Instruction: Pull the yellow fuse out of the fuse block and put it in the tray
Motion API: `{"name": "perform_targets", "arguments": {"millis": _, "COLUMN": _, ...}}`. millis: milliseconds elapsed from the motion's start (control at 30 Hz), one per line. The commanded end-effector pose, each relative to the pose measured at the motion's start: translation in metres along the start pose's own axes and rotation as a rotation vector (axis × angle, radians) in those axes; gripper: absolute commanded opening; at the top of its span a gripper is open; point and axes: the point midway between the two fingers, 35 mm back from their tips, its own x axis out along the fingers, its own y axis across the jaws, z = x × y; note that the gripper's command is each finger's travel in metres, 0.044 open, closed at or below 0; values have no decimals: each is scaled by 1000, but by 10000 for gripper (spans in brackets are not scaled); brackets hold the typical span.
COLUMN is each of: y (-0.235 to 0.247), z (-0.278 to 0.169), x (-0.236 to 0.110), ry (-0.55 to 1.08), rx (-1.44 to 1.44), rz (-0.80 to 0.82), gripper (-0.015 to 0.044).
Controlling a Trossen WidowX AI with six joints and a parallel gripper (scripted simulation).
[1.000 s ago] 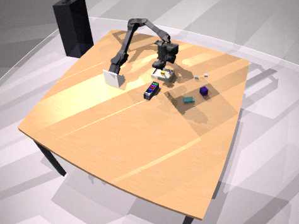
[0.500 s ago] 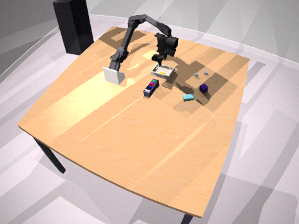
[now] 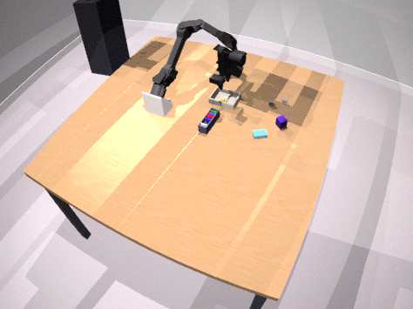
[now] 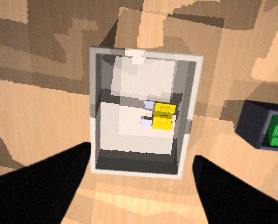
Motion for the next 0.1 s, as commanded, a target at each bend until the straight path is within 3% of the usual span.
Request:
{"name": "perform_targets", "arguments": {"millis": 0, "y": 0, "z": 0, "x": 0, "ry": 0, "rx": 1, "rz": 0, "gripper": 330}}
{"name": "perform_targets", "arguments": {"millis": 67, "y": 0, "z": 0, "x": 0, "ry": 0, "rx": 1, "rz": 0, "gripper": 330}}
